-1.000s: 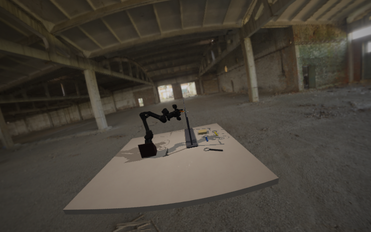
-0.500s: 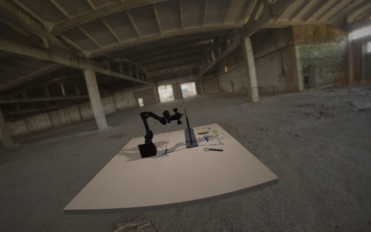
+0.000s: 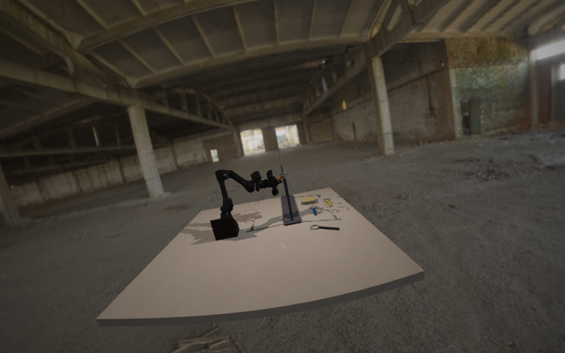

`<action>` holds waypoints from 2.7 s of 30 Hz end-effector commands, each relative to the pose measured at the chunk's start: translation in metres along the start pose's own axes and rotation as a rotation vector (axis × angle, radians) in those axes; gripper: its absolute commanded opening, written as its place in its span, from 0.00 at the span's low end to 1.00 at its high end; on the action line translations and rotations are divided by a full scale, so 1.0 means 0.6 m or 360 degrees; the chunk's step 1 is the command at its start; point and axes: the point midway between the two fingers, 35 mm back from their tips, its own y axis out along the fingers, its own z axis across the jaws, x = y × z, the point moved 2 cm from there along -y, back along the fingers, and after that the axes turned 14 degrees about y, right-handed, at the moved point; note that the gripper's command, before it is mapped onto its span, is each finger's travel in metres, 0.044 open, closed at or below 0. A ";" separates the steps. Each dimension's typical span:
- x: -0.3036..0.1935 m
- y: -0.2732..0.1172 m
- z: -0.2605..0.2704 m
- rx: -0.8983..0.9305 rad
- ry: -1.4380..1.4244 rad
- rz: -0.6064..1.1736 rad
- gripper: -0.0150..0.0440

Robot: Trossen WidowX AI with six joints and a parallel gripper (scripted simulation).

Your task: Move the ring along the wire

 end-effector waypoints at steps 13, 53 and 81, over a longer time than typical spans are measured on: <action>0.035 -0.017 -0.081 -0.0247 -0.0477 -0.0012 0.00; 0.165 -0.084 -0.181 -0.0686 -0.1369 0.0002 0.00; 0.209 -0.106 -0.197 -0.0705 -0.1409 0.0001 0.00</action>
